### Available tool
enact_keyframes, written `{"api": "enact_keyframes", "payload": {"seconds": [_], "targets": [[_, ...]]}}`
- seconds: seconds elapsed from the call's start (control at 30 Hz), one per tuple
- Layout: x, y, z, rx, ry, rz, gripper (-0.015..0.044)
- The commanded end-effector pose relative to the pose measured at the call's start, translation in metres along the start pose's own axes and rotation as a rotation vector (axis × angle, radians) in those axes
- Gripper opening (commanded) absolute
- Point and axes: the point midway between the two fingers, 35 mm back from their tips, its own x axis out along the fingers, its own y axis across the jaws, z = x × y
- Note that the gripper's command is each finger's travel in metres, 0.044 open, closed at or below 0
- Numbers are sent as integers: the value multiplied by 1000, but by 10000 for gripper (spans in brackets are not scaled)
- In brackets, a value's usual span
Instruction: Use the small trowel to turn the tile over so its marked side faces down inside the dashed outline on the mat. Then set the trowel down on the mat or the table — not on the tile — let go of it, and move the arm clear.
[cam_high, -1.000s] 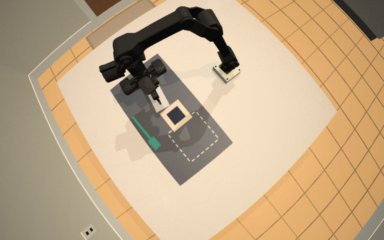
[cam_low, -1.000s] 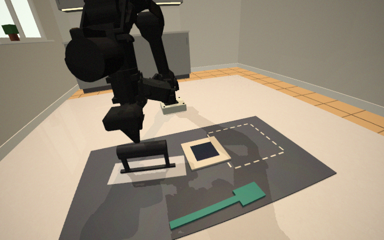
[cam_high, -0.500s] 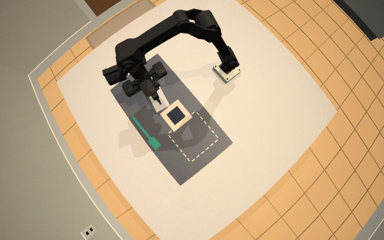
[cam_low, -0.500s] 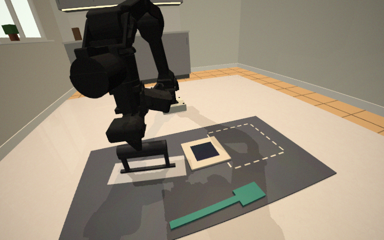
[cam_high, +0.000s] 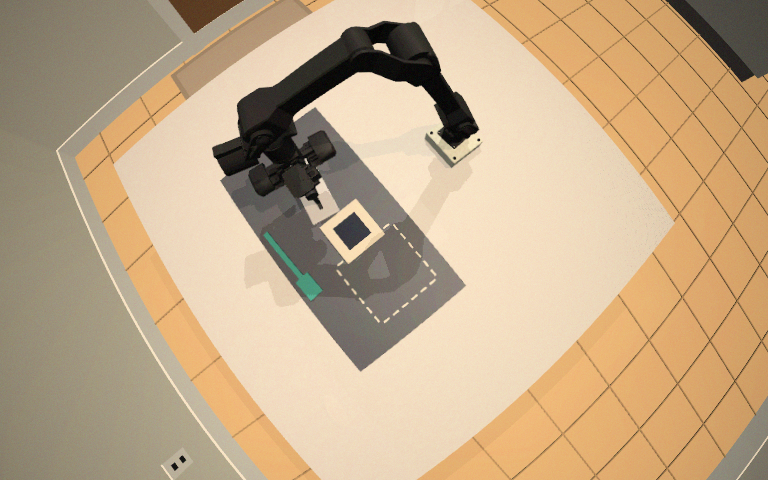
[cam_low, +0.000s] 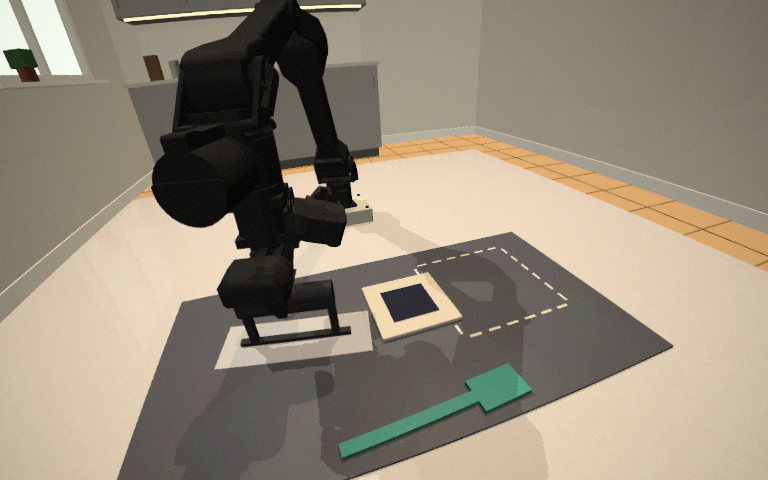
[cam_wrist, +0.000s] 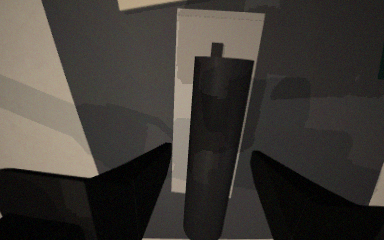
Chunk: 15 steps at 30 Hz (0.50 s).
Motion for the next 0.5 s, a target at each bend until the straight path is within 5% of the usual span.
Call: {"api": "enact_keyframes", "payload": {"seconds": [0.0, 0.13, 0.47], "targets": [[3, 0, 0, 10, 0, 1, 244], [3, 0, 0, 10, 0, 1, 139], [3, 0, 0, 10, 0, 1, 130]]}}
